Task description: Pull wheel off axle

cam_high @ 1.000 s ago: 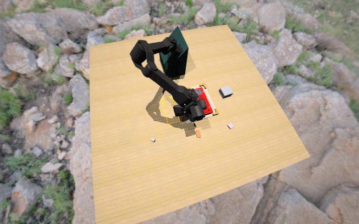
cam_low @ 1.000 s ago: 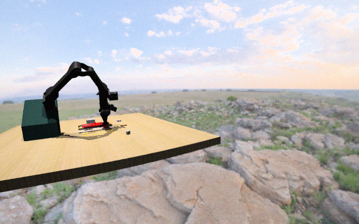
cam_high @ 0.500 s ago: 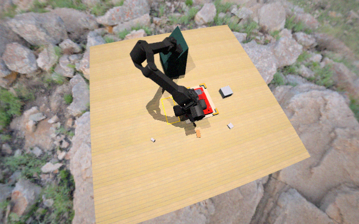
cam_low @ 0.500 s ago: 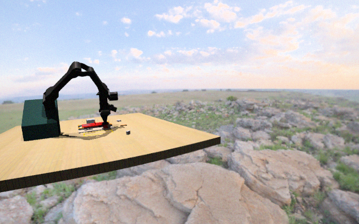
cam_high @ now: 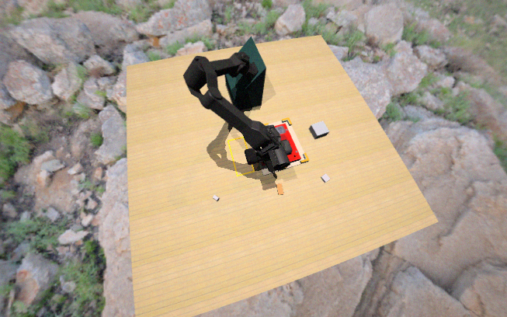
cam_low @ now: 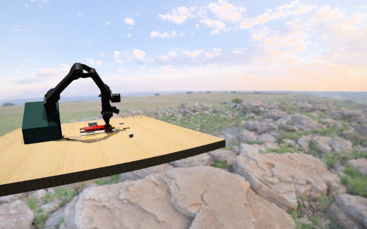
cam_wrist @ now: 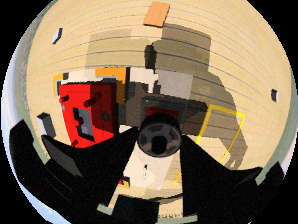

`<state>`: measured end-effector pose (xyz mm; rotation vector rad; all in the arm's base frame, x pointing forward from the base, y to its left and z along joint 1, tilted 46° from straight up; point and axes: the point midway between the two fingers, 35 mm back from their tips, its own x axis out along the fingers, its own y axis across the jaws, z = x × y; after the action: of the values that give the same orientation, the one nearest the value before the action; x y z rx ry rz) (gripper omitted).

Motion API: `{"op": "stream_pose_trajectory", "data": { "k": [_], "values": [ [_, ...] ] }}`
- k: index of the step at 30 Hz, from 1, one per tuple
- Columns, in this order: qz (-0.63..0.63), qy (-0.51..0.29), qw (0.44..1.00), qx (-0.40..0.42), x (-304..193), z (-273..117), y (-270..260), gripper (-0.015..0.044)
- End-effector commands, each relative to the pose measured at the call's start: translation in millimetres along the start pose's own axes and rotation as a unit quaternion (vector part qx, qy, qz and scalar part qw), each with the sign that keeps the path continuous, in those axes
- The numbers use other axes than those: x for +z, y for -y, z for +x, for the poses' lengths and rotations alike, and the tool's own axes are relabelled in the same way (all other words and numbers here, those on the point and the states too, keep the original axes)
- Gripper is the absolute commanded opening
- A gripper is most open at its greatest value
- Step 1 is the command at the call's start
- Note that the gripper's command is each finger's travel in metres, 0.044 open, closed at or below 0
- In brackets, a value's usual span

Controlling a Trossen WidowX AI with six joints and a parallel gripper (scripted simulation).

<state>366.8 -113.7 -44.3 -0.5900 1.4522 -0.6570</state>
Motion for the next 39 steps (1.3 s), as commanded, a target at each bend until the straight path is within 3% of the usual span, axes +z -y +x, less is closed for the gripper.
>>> {"op": "stream_pose_trajectory", "data": {
  "k": [1, 39],
  "values": [
    [0.003, 0.001, 1.000, 0.000, 0.8, -1.9, 0.1, 0.0000],
    [0.001, 0.001, 1.000, -0.001, 1.1, -14.4, -0.3, 0.0000]
  ]
}}
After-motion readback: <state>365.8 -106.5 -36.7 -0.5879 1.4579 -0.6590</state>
